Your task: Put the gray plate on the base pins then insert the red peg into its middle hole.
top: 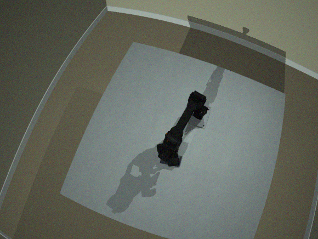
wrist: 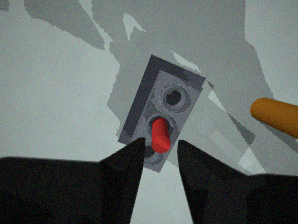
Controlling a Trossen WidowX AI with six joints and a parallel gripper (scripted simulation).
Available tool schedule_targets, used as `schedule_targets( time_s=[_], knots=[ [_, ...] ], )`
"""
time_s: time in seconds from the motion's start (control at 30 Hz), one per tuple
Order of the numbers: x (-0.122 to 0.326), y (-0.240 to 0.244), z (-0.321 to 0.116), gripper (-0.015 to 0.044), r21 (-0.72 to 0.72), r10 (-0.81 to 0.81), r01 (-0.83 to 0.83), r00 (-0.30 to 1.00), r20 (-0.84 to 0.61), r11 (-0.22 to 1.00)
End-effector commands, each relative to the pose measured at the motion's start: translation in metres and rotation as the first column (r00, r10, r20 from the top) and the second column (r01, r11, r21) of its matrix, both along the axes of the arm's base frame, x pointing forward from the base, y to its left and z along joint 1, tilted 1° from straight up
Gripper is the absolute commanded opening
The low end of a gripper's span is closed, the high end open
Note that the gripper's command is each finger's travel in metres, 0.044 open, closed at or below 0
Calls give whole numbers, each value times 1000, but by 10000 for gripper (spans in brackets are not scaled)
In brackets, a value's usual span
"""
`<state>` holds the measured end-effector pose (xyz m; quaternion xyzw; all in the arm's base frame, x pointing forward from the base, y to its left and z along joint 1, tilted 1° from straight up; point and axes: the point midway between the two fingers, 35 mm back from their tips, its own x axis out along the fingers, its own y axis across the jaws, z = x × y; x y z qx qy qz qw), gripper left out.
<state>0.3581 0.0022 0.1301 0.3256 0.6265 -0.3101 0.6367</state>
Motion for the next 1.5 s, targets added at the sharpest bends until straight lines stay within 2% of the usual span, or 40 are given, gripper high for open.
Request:
schedule_targets(
  time_s=[0.0, 1.47],
  knots=[
    [0, 0, 0, 150, 0, 0, 0, 1000, 0, 1000],
    [-7, 0, 22, 150, -1, 0, 0, 1000, 4, 1000]
  ],
)
